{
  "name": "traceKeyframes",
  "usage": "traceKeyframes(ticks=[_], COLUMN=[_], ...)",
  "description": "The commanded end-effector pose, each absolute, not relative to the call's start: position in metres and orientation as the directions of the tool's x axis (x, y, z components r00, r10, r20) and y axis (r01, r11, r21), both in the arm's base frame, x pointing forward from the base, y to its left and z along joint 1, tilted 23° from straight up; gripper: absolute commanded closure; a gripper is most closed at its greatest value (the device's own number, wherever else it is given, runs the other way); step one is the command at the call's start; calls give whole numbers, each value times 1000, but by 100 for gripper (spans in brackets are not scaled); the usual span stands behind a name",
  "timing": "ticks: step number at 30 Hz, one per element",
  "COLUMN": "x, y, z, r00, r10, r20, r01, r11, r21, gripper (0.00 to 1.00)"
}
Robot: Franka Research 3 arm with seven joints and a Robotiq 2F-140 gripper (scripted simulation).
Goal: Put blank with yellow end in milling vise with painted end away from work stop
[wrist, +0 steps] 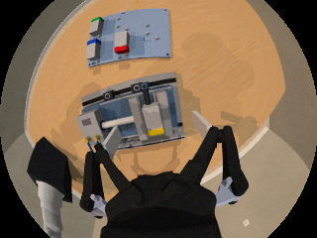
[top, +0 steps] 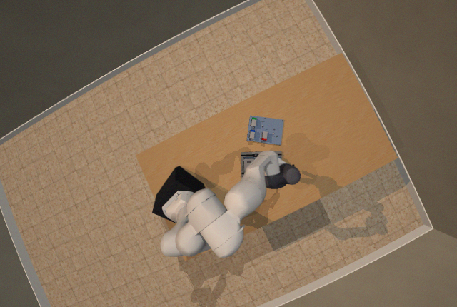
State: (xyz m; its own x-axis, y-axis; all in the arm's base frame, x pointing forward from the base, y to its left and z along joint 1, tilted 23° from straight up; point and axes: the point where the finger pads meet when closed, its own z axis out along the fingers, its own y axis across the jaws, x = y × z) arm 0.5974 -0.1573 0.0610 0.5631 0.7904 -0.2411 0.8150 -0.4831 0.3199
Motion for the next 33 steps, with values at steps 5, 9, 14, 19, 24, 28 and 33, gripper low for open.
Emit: traceKeyframes(ticks=[5, 9, 14, 19, 24, 28, 33], x=[596, 596, 596, 596, 596, 597, 596], y=[-156, -156, -156, -156, -156, -155, -155], z=[61, 61, 64, 64, 64, 65, 66], r00=[565, 565, 565, 565, 565, 564, 565], r10=[789, 789, 789, 789, 789, 790, 789], r20=[-241, -241, -241, -241, -241, -241, -241], r01=[815, 815, 815, 815, 815, 815, 815], r11=[-486, -486, -486, -486, -486, -484, -486], r21=[317, 317, 317, 317, 317, 318, 317], gripper=[0, 0, 0, 0, 0, 0, 0])
